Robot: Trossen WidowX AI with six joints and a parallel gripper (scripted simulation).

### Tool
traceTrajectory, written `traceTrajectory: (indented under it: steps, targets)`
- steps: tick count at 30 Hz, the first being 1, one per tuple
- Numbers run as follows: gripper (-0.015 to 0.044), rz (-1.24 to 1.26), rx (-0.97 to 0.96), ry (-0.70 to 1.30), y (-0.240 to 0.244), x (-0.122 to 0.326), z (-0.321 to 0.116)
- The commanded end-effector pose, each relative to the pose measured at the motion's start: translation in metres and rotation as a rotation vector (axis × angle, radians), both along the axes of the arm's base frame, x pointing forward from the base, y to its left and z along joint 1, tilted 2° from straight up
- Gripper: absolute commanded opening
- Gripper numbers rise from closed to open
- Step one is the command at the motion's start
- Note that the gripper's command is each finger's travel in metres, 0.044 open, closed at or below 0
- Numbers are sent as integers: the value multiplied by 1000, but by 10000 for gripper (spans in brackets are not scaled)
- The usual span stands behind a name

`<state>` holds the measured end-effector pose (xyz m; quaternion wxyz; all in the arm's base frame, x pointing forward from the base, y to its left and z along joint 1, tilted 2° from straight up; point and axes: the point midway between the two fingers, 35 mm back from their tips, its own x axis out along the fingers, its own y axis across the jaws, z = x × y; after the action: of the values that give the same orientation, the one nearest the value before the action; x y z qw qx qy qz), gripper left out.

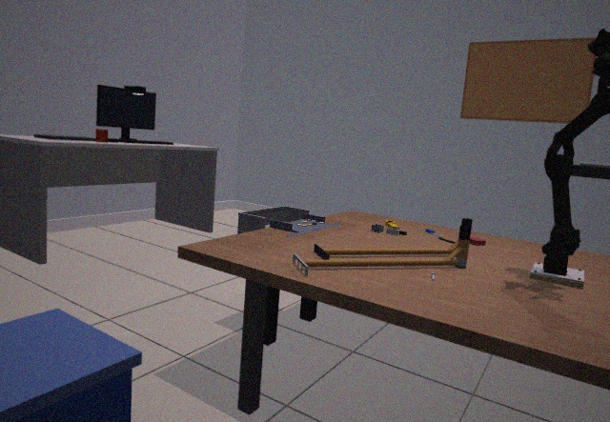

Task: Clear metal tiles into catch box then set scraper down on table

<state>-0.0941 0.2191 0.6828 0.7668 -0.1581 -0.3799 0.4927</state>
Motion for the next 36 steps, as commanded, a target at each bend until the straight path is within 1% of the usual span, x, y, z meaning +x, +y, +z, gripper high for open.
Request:
traceTrajectory:
  steps: [1,15,31,32,36]
  targets:
    - [440,12,-14,-4,-4,-10,2]
    - [440,65,-58,-13,-19,-35,4]
    - [20,41,-32,-60,1,-40,-2]
    - [0,38,-32,-64,3,-39,-3]
    - [0,22,-33,-78,11,-38,-6]
